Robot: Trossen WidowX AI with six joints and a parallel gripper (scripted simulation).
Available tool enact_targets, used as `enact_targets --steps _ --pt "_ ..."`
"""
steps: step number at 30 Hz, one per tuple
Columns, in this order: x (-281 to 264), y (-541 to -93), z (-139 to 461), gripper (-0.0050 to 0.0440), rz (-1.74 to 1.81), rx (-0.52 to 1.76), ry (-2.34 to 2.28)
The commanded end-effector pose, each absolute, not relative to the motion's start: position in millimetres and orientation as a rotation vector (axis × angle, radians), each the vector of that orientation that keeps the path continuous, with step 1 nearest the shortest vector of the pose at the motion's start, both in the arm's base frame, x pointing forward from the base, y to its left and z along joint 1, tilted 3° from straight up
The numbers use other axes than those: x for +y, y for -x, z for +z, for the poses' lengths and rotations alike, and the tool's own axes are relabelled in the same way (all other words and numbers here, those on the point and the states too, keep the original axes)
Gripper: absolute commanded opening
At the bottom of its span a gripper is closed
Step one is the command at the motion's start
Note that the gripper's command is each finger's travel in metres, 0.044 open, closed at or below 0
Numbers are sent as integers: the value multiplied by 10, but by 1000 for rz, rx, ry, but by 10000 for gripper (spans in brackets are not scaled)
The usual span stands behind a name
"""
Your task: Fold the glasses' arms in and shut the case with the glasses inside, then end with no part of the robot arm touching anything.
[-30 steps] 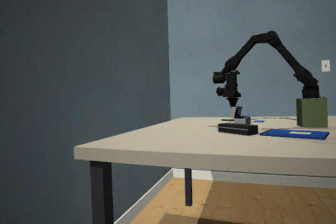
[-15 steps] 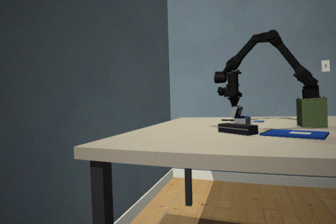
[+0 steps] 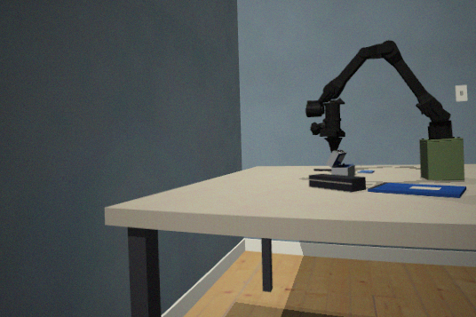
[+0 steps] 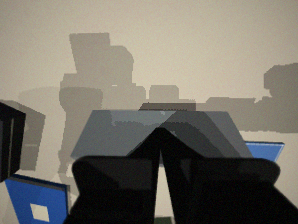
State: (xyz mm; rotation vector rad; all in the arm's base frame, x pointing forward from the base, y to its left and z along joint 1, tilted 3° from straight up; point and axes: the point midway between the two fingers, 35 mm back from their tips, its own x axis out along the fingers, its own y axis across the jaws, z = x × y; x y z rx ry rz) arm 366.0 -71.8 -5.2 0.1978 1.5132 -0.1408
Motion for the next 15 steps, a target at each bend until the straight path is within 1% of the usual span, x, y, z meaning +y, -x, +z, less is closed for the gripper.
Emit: enact_targets --steps 1,15 --pt "-702 -3581 -63 0 -145 1524 -203" --pt "-683 -3501 -86 0 -145 1524 -203"
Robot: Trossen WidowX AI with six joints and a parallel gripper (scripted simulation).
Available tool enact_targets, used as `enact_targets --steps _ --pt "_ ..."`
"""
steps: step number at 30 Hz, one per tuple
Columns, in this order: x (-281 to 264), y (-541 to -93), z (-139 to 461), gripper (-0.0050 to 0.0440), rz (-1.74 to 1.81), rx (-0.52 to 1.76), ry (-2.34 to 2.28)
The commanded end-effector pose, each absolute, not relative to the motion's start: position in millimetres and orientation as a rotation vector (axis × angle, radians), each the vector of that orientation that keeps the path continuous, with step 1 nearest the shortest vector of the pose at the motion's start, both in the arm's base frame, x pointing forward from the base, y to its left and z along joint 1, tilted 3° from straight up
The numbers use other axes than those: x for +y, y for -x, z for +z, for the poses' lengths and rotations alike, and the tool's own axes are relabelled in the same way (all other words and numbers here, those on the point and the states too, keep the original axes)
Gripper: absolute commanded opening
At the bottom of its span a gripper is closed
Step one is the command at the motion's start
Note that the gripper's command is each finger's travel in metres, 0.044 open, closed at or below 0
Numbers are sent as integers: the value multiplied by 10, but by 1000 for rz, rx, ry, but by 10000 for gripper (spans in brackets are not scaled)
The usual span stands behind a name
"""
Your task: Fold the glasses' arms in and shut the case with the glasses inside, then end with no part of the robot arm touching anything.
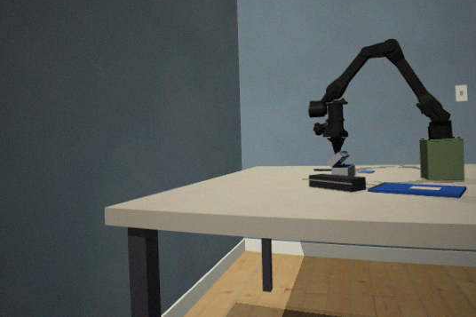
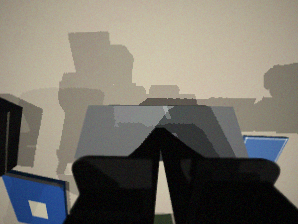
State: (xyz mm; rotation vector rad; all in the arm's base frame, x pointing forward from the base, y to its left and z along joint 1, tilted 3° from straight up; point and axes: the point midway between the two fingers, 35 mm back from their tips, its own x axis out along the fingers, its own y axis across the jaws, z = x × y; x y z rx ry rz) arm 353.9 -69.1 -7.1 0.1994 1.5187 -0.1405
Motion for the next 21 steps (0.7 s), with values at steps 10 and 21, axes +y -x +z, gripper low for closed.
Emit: enact_targets --steps 10,21 --pt "-666 -3428 -87 0 -145 1525 -203" --pt "-656 -3194 927 0 -145 1522 -202"
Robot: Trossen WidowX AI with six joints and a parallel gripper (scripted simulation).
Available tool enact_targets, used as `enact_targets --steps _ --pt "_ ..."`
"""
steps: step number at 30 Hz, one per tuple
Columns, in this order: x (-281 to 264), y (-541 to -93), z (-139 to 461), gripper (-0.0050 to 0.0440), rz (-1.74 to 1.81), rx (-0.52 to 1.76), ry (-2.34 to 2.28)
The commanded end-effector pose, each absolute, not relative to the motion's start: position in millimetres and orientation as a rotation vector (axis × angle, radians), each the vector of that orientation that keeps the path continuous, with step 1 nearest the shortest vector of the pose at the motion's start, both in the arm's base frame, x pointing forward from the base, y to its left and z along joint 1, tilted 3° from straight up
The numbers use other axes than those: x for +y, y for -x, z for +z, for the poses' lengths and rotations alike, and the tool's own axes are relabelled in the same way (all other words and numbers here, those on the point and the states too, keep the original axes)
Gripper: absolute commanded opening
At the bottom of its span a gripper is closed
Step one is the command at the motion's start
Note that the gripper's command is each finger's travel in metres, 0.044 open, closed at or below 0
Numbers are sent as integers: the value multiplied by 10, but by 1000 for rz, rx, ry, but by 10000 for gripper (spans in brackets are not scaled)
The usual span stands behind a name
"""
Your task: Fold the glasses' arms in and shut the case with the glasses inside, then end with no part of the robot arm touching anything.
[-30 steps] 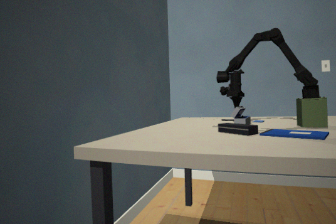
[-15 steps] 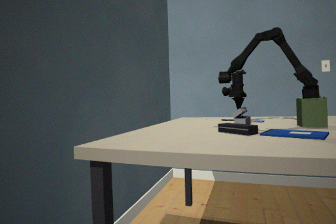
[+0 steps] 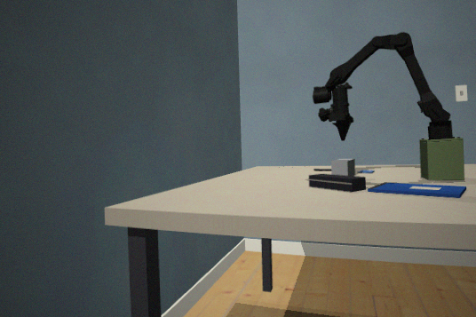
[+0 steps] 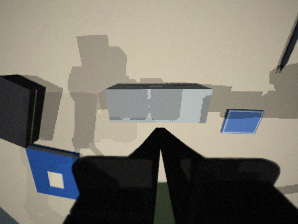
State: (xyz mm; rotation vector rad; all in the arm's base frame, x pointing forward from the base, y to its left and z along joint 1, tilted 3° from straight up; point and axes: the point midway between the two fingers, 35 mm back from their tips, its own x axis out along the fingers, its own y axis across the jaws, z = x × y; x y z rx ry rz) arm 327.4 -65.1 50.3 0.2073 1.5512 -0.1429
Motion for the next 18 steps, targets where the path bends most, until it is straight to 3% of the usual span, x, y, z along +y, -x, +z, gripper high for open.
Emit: enact_targets --steps 1,11,18 --pt "-654 -3181 942 0 -145 1525 -203" --pt "-626 -3178 933 0 -145 1525 -203" --pt "322 -2846 557 0 -145 1525 -202"
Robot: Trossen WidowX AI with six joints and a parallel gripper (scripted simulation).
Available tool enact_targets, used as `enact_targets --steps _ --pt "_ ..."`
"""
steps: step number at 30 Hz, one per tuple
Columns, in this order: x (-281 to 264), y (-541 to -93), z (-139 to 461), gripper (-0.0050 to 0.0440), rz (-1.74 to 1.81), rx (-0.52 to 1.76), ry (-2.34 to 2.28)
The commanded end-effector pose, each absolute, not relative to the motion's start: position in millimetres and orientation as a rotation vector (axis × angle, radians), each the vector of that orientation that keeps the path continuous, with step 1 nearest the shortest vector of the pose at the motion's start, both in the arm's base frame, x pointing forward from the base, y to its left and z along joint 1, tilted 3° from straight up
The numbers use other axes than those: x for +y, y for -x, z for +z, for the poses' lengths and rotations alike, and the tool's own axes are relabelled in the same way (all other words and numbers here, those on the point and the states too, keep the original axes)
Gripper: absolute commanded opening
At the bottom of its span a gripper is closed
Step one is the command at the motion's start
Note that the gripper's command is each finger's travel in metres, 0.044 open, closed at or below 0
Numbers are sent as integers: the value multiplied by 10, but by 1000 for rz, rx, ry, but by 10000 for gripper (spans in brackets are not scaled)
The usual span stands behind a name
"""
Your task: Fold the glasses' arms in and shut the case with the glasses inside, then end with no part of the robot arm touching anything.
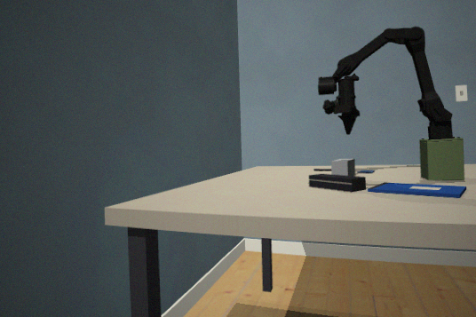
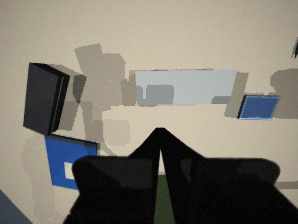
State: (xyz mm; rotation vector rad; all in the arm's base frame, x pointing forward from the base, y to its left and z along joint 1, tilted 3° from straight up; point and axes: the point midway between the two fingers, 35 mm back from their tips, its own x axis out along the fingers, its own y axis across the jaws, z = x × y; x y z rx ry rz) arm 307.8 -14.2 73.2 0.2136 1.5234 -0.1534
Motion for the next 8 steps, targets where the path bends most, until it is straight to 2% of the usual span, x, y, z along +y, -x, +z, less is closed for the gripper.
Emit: enact_targets --steps 1,8 --pt "429 -2776 507 0 -145 1525 -202" --pt "509 -2718 468 0 -145 1524 -203"
